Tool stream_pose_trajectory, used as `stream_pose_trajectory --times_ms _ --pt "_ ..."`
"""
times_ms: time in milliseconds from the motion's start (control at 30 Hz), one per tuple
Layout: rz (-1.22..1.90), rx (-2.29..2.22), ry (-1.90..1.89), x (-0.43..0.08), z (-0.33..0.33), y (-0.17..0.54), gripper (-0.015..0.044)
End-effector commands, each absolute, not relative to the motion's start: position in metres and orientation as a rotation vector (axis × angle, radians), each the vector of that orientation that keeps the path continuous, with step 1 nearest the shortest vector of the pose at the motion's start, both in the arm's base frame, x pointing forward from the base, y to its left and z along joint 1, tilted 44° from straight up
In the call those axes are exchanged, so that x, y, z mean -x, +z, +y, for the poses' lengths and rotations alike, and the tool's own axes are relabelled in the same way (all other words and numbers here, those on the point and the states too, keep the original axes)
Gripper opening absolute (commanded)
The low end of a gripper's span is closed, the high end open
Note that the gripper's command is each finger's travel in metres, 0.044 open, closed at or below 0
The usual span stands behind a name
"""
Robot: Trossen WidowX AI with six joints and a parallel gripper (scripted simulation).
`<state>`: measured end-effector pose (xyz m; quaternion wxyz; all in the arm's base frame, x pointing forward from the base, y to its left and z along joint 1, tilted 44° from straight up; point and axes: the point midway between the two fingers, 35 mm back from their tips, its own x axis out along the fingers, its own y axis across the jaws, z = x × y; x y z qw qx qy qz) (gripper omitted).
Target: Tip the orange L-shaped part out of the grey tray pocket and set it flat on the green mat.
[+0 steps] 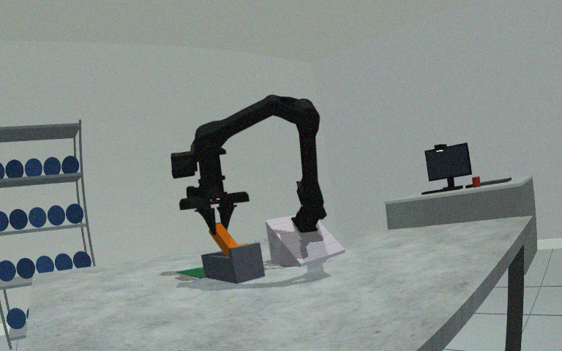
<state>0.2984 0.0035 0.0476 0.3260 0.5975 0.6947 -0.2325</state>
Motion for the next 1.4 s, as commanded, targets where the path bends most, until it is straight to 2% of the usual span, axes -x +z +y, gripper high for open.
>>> stream_pose_trajectory --times_ms 0,833,1367 --pt "1.816 -1.565 -0.600 -0.300 -0.001 0.054 0.0000" --pt "1.816 -1.565 -0.601 -0.302 -0.021 0.076 0.0000" --pt "1.813 -1.563 -0.603 -0.307 -0.066 0.030 0.0000"
